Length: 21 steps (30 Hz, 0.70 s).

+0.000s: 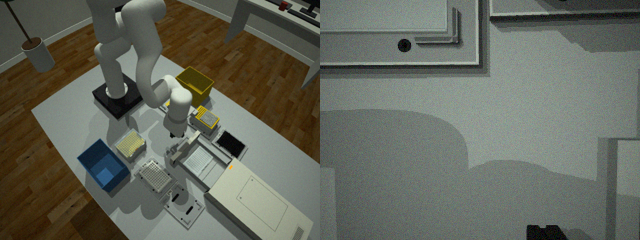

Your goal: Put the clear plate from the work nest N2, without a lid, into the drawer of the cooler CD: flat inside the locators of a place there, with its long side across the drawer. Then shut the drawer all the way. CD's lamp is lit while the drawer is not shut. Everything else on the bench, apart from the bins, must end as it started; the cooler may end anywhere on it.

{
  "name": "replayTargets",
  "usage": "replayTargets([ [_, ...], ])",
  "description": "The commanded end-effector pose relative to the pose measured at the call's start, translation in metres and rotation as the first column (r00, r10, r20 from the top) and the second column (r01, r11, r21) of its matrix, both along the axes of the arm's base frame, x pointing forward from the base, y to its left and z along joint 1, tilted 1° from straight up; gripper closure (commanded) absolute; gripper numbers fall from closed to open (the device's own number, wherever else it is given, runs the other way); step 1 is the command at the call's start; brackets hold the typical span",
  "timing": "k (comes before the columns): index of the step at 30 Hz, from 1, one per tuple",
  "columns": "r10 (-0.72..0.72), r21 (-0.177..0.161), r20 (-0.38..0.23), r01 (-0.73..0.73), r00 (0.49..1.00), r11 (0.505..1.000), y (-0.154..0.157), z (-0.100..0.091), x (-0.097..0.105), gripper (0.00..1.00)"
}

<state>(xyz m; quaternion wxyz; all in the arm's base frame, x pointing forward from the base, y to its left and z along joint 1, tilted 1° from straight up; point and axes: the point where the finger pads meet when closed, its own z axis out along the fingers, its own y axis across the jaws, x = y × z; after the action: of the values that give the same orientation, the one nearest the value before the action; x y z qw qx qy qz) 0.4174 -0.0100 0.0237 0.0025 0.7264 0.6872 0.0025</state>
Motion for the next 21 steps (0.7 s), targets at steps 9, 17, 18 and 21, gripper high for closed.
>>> replayTargets([
  [9, 0.0, 0.015, 0.004, 0.0, 1.0, 1.0, 0.0, -0.016, 0.001, 1.0],
  [17, 0.0, 0.015, 0.004, 0.0, 1.0, 1.0, 0.0, -0.024, 0.002, 1.0],
  [18, 0.0, 0.015, 0.004, 0.0, 1.0, 1.0, 0.0, -0.024, 0.002, 1.0],
  [21, 0.0, 0.015, 0.004, 0.0, 1.0, 1.0, 0.0, -0.024, 0.002, 1.0],
])
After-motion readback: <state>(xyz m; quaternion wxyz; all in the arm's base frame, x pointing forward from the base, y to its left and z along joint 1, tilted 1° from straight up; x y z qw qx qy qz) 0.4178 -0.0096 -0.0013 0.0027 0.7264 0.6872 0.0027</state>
